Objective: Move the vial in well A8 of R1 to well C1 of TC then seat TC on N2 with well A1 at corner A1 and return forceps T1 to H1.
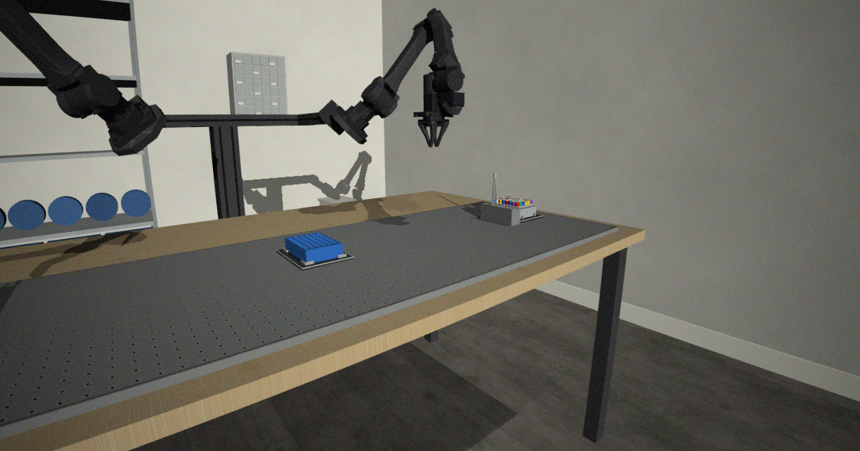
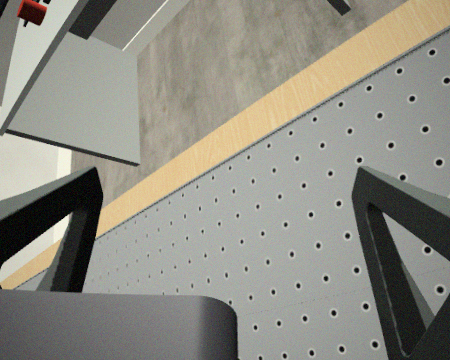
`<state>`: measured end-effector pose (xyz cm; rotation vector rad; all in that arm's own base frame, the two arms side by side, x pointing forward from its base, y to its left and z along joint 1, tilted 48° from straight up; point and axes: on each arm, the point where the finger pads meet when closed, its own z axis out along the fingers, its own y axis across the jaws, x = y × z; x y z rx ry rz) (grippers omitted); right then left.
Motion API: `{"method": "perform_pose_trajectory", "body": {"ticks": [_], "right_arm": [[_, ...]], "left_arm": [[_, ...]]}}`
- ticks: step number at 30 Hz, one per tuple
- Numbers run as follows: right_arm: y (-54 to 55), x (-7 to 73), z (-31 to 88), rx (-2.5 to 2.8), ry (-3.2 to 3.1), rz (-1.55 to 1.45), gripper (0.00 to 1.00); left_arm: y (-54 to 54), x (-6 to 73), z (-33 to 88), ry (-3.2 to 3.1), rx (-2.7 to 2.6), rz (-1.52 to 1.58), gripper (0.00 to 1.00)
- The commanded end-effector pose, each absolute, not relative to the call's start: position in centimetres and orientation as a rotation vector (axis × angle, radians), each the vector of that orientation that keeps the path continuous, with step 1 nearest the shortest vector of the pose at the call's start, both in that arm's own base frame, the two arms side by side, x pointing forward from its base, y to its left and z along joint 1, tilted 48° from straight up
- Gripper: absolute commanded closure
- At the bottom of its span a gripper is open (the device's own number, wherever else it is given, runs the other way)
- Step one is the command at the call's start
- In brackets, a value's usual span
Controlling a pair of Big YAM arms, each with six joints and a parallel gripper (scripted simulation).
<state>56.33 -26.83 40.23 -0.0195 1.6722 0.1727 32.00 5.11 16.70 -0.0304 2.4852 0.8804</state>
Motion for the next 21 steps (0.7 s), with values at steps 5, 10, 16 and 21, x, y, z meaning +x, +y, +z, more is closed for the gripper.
{"method": "perform_pose_trajectory", "body": {"ticks": [5,10,16,21], "right_arm": [[-23.7,56.1,40.8,-0.002,1.696,0.173,0.00],[-22.2,56.4,39.6,0.036,1.728,0.174,0.00],[-21.2,56.9,40.7,0.059,1.761,0.142,0.00],[-19.6,56.6,37.1,0.098,1.816,0.158,0.00]], "left_arm": [[4.9,32.6,17.4,2.470,-0.033,0.870,0.76],[4.9,32.6,17.4,2.470,-0.033,0.870,0.76],[4.9,32.6,17.4,2.470,-0.033,0.870,0.76],[4.9,32.6,17.4,2.470,-0.033,0.870,0.76]]}}
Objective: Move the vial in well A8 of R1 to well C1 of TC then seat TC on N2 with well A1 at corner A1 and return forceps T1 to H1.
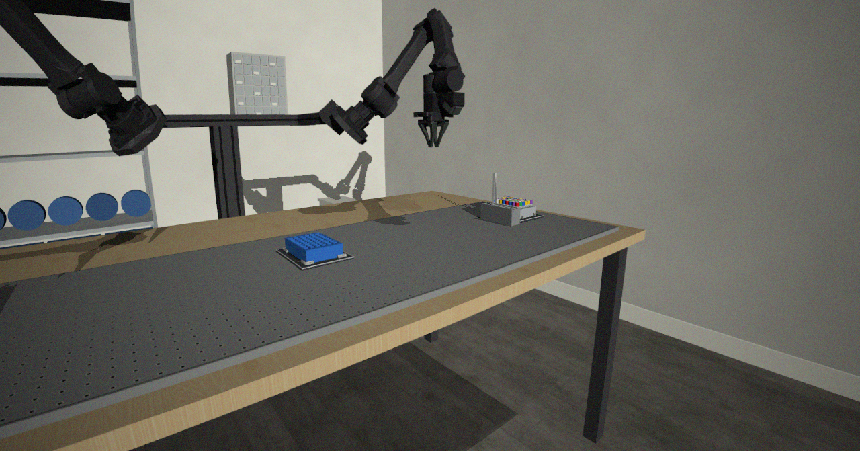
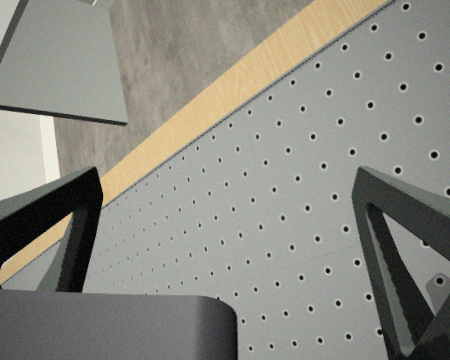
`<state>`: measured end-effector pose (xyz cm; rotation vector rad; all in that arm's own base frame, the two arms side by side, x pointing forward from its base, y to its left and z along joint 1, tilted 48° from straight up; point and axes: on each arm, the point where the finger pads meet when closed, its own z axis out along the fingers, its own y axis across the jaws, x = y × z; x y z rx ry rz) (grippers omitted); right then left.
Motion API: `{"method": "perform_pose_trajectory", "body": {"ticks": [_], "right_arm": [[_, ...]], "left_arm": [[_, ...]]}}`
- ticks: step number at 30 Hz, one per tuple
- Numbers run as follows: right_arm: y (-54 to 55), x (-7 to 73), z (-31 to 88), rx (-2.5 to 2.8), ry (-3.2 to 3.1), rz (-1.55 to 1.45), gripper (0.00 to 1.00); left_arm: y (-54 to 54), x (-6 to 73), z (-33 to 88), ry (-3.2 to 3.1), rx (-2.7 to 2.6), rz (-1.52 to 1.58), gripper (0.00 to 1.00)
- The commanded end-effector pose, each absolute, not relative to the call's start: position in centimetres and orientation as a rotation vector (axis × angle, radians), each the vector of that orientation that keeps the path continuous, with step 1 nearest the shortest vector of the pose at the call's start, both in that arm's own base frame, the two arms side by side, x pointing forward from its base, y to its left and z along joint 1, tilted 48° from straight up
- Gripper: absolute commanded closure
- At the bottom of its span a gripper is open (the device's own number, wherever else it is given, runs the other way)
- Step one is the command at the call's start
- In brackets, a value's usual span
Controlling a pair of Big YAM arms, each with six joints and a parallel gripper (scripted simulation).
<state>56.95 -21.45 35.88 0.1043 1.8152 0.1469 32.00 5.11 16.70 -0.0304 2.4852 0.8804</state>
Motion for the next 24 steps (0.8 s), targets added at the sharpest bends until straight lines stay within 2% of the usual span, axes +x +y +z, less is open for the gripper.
{"method": "perform_pose_trajectory", "body": {"ticks": [1,24], "right_arm": [[-19.4,56.8,38.3,0.095,1.817,0.137,0.00],[-13.5,55.0,30.9,0.199,2.012,0.078,0.00]], "left_arm": [[4.9,32.6,17.4,2.470,-0.033,0.870,0.76],[4.9,32.6,17.4,2.470,-0.033,0.870,0.76]]}}
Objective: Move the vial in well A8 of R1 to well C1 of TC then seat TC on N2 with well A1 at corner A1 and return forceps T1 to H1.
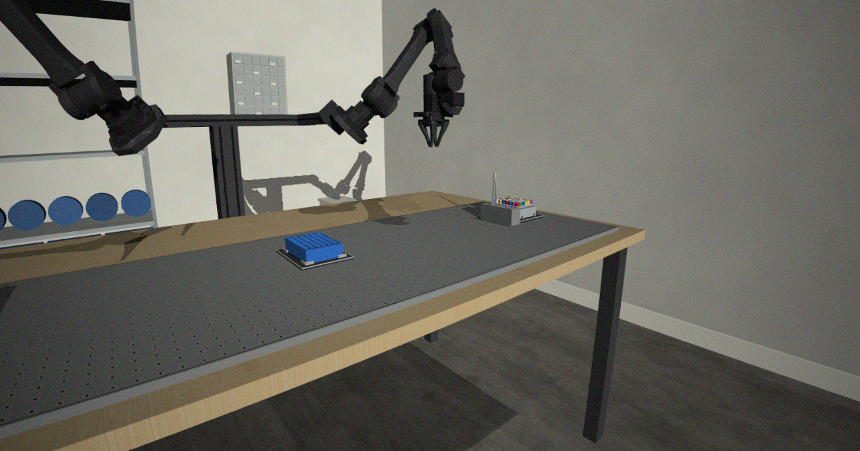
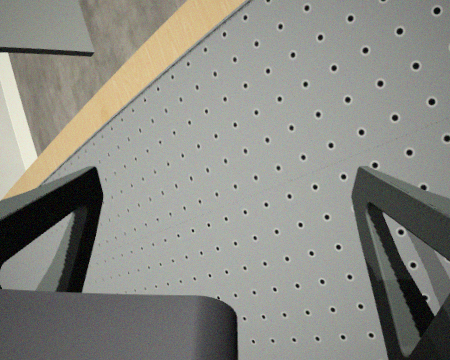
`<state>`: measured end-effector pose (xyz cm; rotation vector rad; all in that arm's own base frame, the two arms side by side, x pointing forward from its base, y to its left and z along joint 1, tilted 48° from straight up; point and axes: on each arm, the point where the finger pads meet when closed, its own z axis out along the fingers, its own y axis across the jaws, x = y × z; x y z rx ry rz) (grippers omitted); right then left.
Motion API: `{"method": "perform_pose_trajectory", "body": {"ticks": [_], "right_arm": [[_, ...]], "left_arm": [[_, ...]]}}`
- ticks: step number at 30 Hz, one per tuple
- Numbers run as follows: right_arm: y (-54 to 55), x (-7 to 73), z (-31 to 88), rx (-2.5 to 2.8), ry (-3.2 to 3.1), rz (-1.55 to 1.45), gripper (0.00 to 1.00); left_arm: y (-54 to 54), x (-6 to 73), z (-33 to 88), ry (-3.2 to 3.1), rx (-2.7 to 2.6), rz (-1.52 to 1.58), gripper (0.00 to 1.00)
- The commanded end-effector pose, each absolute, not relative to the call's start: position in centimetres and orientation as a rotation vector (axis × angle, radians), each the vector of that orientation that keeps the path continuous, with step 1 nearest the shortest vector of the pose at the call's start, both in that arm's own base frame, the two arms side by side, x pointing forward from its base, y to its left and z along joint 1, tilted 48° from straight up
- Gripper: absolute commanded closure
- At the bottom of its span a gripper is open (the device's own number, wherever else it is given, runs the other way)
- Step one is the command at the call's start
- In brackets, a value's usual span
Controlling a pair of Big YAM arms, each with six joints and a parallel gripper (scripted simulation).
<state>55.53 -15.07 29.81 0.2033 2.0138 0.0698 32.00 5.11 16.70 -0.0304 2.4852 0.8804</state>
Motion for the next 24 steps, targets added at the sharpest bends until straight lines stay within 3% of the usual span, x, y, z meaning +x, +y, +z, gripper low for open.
{"method": "perform_pose_trajectory", "body": {"ticks": [1,24], "right_arm": [[-13.4,55.5,32.7,0.190,2.002,0.052,0.00],[-8.8,51.4,25.5,0.230,2.208,-0.077,0.00]], "left_arm": [[4.9,32.6,17.4,2.470,-0.033,0.870,0.76],[4.9,32.6,17.4,2.470,-0.033,0.870,0.76]]}}
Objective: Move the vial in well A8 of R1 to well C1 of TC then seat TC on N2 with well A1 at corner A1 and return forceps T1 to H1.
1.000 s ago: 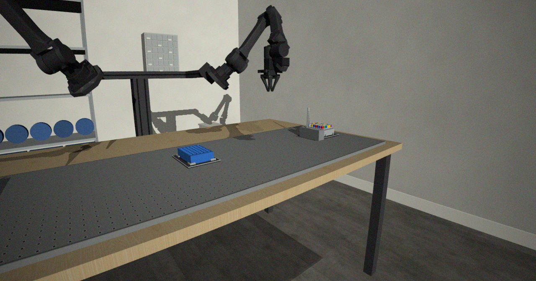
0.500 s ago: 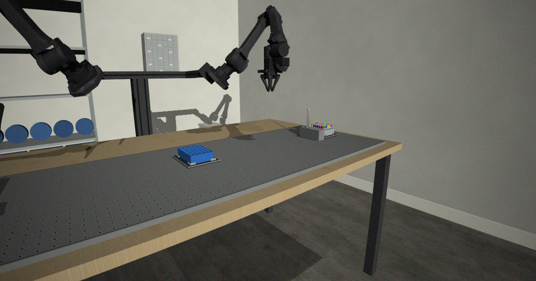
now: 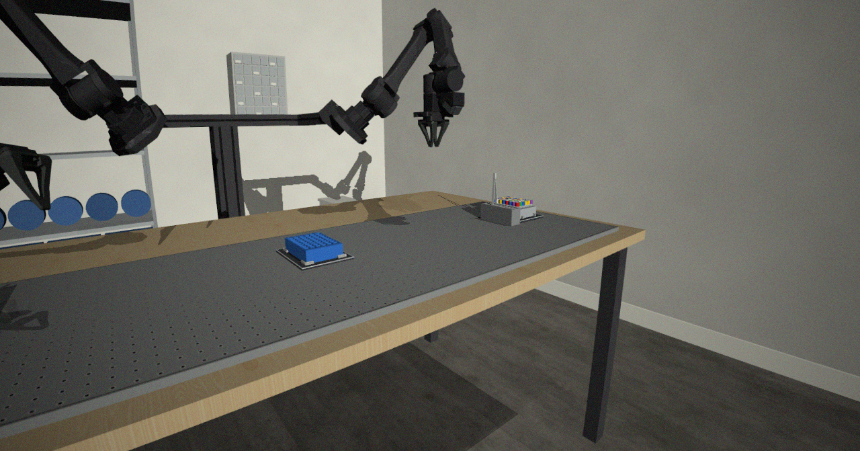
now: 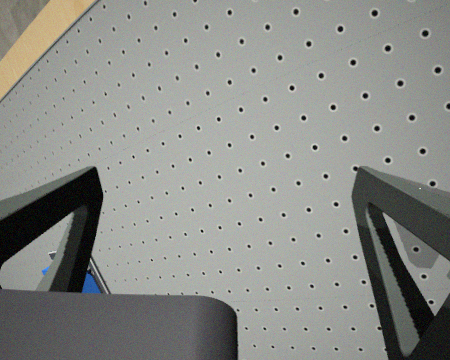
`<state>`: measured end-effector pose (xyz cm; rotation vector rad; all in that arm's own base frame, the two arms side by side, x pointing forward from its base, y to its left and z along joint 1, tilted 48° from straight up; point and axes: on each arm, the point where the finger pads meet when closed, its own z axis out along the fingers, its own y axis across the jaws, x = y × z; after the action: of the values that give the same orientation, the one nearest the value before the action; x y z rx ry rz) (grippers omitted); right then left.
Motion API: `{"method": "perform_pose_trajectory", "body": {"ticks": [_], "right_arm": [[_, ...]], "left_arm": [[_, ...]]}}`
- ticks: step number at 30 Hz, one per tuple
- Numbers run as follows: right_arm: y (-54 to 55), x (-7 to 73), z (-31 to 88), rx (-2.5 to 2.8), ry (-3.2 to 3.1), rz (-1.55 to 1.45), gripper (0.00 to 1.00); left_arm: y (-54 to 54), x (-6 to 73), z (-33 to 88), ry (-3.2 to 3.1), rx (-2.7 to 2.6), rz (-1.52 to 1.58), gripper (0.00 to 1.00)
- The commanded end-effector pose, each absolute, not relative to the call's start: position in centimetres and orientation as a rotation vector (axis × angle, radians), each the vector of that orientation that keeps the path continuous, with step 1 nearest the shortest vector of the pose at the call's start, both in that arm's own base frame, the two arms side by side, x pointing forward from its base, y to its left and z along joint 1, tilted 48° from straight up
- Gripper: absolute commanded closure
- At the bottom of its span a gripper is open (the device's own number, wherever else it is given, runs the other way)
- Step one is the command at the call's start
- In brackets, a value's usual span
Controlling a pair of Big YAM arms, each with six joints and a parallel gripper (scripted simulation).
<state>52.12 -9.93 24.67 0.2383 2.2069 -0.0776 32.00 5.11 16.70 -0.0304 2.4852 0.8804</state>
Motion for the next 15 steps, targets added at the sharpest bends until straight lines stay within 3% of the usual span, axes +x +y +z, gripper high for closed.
{"method": "perform_pose_trajectory", "body": {"ticks": [1,15], "right_arm": [[-8.6,51.8,26.7,0.216,2.204,-0.106,0.00],[-6.3,48.6,23.4,0.210,2.306,-0.221,0.00]], "left_arm": [[4.9,32.6,17.4,2.470,-0.033,0.870,0.76],[4.9,32.6,17.4,2.470,-0.033,0.870,0.76]]}}
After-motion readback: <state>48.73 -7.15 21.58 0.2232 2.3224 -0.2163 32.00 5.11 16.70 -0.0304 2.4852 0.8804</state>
